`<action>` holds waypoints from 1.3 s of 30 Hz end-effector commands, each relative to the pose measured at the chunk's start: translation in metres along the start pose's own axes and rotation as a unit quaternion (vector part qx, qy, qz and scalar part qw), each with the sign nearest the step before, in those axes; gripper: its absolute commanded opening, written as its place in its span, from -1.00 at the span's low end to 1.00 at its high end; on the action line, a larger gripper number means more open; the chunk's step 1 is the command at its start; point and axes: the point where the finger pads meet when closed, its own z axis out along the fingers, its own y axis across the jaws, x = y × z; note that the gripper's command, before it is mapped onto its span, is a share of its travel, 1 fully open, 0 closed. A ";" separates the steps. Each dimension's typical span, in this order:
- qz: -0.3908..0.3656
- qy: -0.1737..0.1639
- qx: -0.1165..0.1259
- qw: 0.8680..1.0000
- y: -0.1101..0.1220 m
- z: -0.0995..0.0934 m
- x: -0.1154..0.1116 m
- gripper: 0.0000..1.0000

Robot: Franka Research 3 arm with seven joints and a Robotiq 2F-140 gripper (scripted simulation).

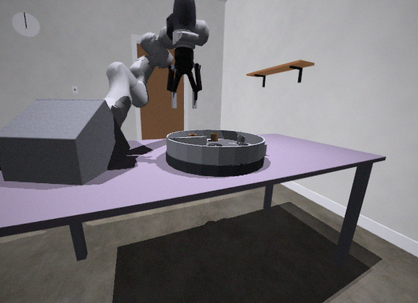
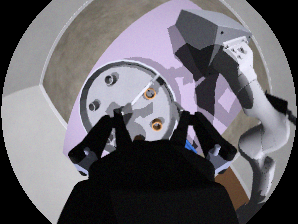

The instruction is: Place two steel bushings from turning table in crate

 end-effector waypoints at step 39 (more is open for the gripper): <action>-0.002 -0.003 0.000 1.000 0.001 0.001 -0.002 -0.81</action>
